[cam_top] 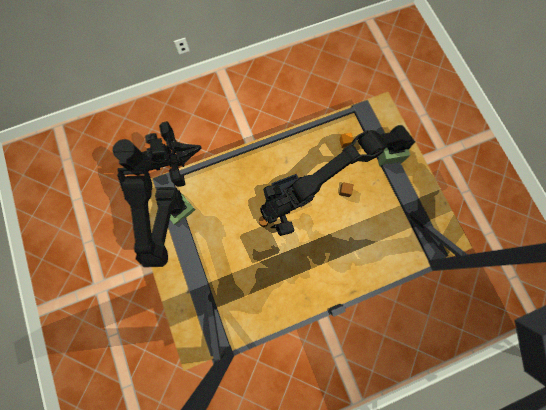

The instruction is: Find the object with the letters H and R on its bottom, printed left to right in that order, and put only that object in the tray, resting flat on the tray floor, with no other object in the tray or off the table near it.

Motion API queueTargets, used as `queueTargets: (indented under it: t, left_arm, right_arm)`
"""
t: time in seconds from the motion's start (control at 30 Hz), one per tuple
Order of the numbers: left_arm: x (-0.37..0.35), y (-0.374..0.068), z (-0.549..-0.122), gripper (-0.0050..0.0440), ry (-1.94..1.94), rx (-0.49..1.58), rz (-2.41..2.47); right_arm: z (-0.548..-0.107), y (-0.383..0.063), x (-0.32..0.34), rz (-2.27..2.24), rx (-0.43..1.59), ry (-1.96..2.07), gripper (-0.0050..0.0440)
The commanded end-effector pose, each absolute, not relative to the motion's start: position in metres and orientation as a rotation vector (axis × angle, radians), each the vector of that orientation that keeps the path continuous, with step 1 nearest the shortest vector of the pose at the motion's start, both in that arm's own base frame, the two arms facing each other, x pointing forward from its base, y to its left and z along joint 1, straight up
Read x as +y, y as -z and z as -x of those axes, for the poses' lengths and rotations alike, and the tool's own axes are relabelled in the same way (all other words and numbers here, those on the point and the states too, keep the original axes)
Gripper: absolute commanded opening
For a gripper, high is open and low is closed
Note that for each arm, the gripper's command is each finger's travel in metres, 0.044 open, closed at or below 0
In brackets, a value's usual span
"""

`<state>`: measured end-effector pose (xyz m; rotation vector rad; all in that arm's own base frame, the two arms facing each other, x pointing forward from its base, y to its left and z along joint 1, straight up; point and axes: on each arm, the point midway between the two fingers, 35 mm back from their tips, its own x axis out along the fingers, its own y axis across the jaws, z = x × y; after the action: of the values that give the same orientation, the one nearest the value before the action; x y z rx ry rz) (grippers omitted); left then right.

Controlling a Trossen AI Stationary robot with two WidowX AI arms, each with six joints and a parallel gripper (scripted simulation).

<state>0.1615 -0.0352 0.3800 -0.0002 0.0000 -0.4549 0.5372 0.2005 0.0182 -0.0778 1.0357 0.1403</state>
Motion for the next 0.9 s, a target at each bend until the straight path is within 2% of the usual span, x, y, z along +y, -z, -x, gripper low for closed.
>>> queueTargets:
  t: [0.0, 0.3, 0.87]
  left_arm:
    - [-0.037, -0.382, -0.160, -0.0050, 0.456, -0.003, -0.004]
    - [-0.037, -0.382, -0.160, -0.0050, 0.456, -0.003, -0.004]
    - [-0.037, -0.382, -0.160, -0.0050, 0.456, -0.003, -0.004]
  right_arm:
    - [-0.542, -0.025, 0.203, 0.070, 1.022, -0.140, 0.0400]
    - [-0.541, -0.032, 0.202, 0.070, 1.013, -0.143, 0.0400]
    - [-0.571, 0.020, 0.206, 0.074, 1.020, -0.143, 0.0400]
